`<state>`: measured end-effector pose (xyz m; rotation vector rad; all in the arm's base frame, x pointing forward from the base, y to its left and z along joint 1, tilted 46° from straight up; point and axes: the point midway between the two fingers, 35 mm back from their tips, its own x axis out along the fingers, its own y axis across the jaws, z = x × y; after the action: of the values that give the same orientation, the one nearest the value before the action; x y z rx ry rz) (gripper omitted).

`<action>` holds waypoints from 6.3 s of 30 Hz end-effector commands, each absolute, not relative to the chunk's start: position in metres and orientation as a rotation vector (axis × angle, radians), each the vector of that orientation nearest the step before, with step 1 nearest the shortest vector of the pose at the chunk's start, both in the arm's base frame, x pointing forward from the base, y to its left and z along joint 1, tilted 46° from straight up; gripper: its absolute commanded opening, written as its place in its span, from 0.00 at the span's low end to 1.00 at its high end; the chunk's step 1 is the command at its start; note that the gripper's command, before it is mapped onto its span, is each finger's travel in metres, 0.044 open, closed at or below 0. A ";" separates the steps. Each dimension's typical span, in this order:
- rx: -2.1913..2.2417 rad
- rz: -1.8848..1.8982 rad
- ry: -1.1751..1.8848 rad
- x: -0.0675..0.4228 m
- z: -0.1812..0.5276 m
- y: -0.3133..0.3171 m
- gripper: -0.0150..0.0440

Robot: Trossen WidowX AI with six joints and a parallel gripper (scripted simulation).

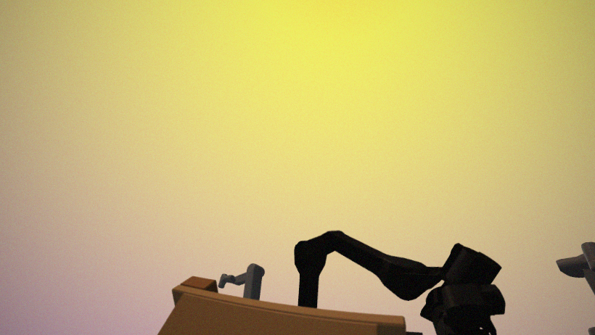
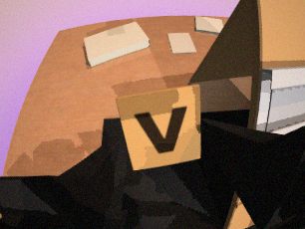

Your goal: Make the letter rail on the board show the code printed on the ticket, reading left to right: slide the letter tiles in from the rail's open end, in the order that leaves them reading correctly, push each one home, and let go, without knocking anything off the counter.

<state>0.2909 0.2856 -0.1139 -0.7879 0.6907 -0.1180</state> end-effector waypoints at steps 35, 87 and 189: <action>-0.792 -0.119 0.687 0.294 -0.098 0.271 0.25; -0.794 -0.120 0.687 0.298 -0.081 0.253 0.25; -0.799 -0.122 0.687 0.306 -0.046 0.216 0.25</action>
<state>0.3063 0.2171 -0.0474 -0.7990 0.6863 -0.1256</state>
